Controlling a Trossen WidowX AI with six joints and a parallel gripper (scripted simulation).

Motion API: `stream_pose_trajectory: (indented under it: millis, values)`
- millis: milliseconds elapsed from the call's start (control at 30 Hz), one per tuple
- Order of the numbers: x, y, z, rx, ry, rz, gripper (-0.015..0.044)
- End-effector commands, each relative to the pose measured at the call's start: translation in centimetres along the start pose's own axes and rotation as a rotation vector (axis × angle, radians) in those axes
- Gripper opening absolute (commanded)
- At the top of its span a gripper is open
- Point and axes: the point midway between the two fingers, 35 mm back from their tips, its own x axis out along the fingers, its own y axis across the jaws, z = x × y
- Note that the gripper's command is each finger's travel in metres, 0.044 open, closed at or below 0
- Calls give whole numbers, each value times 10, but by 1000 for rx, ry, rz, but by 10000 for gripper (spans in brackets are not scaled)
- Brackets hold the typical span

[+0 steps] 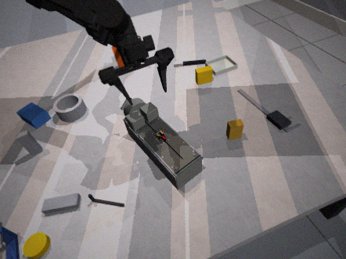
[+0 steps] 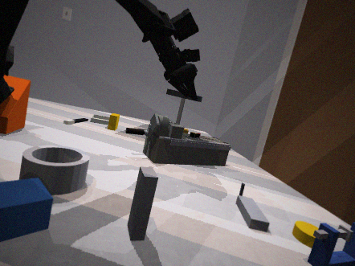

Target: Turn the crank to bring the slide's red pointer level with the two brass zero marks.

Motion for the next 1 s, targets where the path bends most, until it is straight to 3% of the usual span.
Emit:
stream_pose_trajectory:
  millis: [0,233,833,967]
  values:
    - [13,-5,-9,-1,5,-18,440]
    - [42,-8,-37,-2,4,-21,440]
    - [42,-8,-37,-2,4,-21,440]
    - [24,-6,-19,2,6,-22,440]
